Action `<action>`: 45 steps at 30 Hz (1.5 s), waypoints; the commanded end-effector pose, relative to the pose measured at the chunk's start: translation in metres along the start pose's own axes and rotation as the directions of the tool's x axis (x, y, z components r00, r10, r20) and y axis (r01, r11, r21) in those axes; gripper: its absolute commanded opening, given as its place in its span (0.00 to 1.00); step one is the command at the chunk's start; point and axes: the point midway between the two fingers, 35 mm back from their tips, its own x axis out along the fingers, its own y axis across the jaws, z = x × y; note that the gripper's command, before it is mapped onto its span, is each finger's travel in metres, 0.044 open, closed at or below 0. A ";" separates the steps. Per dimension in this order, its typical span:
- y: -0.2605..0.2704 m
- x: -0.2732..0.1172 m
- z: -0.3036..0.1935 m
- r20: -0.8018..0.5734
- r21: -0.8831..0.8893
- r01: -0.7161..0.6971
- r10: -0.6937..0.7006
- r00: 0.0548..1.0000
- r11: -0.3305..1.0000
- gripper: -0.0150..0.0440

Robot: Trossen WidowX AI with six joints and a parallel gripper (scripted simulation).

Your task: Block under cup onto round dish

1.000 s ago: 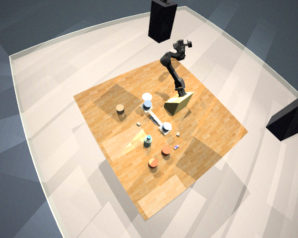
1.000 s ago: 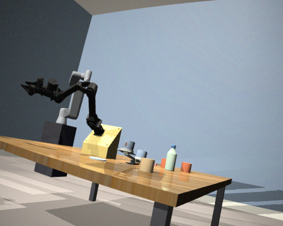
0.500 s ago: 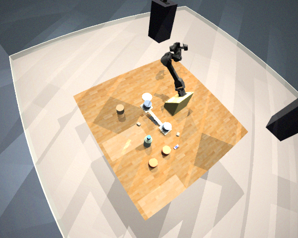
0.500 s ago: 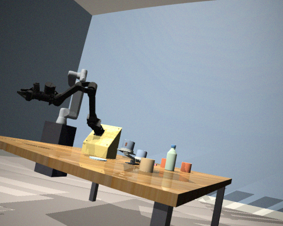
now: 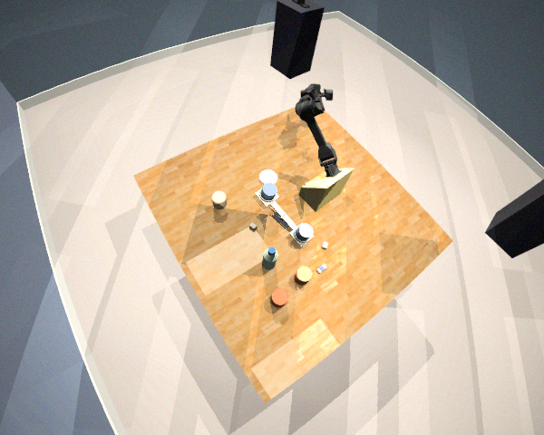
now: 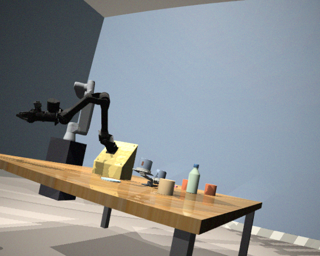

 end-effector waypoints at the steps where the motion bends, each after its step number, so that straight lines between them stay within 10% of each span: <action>1: 0.032 -0.004 -0.029 -0.085 0.058 -0.038 0.043 0.995 0.998 1.00; 21: 0.176 -0.053 -0.112 -0.351 0.288 -0.203 0.300 0.887 0.936 1.00; 45: 0.319 -0.227 -0.165 -0.618 0.385 -0.421 0.568 0.543 0.821 1.00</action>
